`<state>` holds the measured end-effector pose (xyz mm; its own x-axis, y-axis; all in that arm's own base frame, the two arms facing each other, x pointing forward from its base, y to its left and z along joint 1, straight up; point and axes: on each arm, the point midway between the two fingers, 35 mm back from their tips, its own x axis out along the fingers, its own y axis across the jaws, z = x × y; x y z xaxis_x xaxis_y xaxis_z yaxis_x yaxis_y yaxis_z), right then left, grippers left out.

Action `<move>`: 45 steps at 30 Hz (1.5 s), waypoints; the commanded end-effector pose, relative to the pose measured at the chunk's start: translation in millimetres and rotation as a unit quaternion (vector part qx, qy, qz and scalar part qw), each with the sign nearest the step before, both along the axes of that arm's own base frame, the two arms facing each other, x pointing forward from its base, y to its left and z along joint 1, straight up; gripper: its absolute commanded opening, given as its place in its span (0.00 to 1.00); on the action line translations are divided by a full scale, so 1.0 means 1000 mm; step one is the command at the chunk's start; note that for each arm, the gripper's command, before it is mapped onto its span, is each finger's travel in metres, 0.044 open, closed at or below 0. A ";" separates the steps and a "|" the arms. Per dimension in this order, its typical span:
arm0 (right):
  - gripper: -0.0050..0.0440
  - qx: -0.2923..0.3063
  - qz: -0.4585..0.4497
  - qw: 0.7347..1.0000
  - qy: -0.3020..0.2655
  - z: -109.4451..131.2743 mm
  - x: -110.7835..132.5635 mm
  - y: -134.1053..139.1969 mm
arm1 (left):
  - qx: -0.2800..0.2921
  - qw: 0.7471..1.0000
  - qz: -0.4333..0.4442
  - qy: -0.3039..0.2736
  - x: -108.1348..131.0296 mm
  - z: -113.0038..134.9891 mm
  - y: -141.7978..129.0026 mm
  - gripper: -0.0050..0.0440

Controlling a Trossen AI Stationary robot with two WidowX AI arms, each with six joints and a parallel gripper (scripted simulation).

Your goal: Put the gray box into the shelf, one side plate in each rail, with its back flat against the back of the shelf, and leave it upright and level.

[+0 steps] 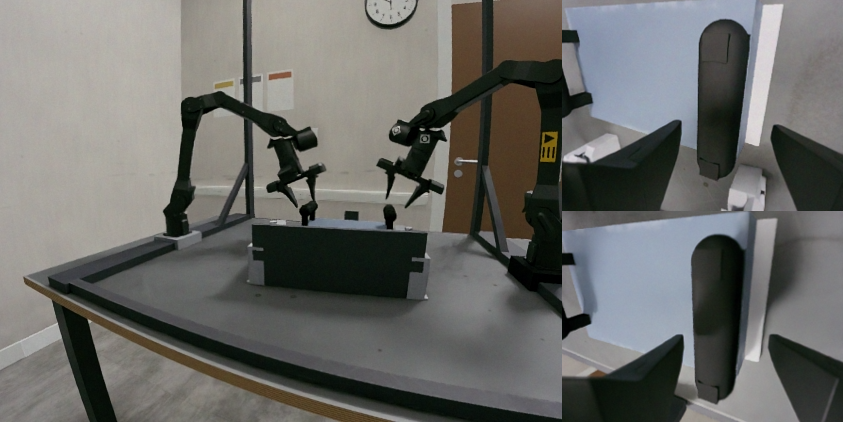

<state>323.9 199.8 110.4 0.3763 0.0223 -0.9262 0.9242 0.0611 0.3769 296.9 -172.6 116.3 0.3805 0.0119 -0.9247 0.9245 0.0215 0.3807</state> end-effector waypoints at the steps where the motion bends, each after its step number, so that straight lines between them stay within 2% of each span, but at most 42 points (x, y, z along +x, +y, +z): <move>1: 0.63 0.003 -0.006 1.000 -0.009 -0.009 0.010 -0.001 | -0.002 1.000 0.000 -0.007 0.005 -0.002 0.001 0.65; 6: 0.58 0.004 -0.005 1.000 -0.009 -0.033 0.020 0.000 | -0.004 1.000 0.000 -0.006 0.017 -0.030 0.001 0.63; 8: 0.56 0.011 -0.005 1.000 -0.019 -0.027 0.029 0.005 | -0.004 1.000 0.000 -0.006 0.021 -0.041 0.001 0.61; 11: 0.53 0.011 -0.005 1.000 -0.019 -0.031 0.032 0.006 | -0.004 1.000 0.000 -0.006 0.025 -0.049 0.001 0.57; 15: 0.51 0.007 -0.004 1.000 -0.014 -0.036 0.029 0.005 | -0.004 1.000 0.000 -0.006 0.026 -0.052 0.001 0.55; 17: 0.48 0.014 -0.004 1.000 -0.024 -0.027 0.029 0.005 | -0.007 1.000 -0.001 -0.011 0.030 -0.052 -0.001 0.54; 20: 0.44 0.015 -0.004 1.000 -0.026 -0.025 0.029 0.005 | -0.005 1.000 -0.001 -0.009 0.030 -0.056 0.000 0.51; 29: 0.32 0.012 -0.004 1.000 -0.022 -0.028 0.025 0.002 | -0.011 1.000 -0.001 -0.018 0.029 -0.048 0.000 0.38; 30: 0.27 0.011 -0.004 1.000 -0.021 -0.029 0.025 0.002 | -0.011 1.000 -0.001 -0.018 0.030 -0.048 0.000 0.37; 32: 0.27 0.011 -0.004 1.000 -0.021 -0.029 0.025 0.002 | -0.011 1.000 -0.001 -0.018 0.030 -0.048 0.000 0.37; 33: 0.22 0.012 -0.004 1.000 -0.022 -0.028 0.026 0.002 | -0.009 1.000 -0.001 -0.016 0.028 -0.050 0.000 0.37; 35: 0.31 0.012 -0.004 1.000 -0.021 -0.028 0.025 0.002 | -0.009 1.000 0.000 -0.015 0.028 -0.050 0.001 0.31; 38: 0.31 0.012 -0.004 1.000 -0.022 -0.028 0.025 0.002 | -0.009 1.000 0.001 -0.017 0.030 -0.050 -0.001 0.16; 41: 0.31 0.010 -0.006 1.000 -0.019 -0.031 0.027 0.003 | -0.009 1.000 0.001 -0.017 0.030 -0.050 -0.001 0.31; 45: 0.31 0.010 -0.006 1.000 -0.019 -0.030 0.027 0.002 | -0.009 1.000 0.001 -0.017 0.030 -0.048 -0.001 0.32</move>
